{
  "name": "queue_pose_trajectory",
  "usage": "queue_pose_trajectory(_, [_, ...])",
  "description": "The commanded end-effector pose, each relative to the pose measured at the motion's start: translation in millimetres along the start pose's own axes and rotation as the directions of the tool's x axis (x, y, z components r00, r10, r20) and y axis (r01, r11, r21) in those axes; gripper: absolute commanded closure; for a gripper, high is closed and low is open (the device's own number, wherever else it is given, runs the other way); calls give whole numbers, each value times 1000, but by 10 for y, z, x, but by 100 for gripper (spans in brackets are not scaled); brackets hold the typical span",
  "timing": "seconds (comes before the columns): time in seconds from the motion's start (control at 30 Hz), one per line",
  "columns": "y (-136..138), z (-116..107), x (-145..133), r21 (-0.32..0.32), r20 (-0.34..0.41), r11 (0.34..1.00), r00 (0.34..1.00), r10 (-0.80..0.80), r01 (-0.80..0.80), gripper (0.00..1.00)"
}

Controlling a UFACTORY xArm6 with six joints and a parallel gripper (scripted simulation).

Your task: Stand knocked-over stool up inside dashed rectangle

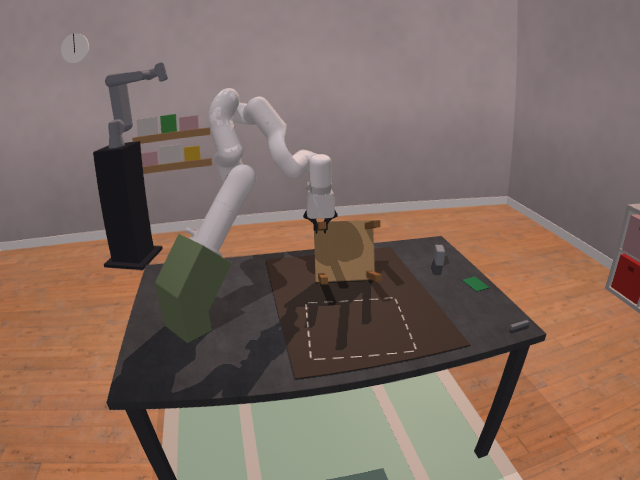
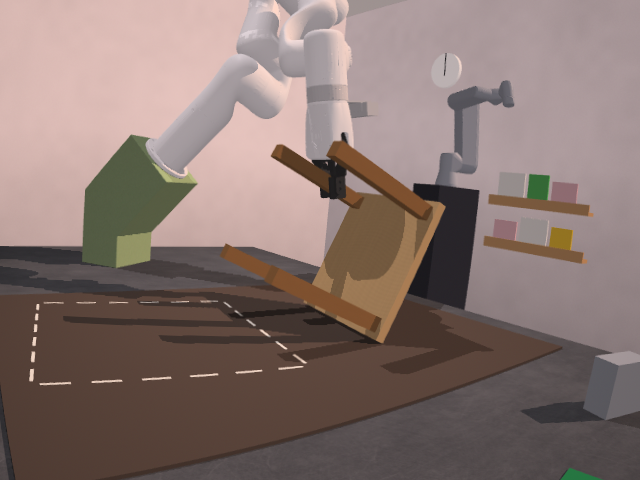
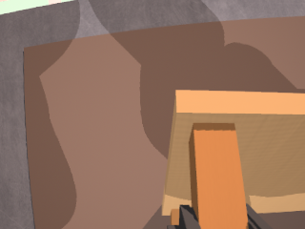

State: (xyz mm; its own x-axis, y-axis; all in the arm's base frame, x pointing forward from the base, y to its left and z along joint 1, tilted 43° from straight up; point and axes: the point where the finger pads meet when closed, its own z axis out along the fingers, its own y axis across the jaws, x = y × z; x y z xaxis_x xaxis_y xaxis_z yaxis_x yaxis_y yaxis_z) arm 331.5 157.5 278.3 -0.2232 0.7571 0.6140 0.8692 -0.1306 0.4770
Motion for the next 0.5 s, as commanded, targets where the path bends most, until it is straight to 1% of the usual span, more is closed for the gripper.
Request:
queue_pose_trajectory(0.0, [6,-27,-93,7,-53,1000,999,-3,3,73])
queue_pose_trajectory(0.07, [6,-27,-93,7,-53,1000,999,-3,3,73])
queue_pose_trajectory(0.47, [9,-64,-362,7,-172,1000,985,-2,4,73])
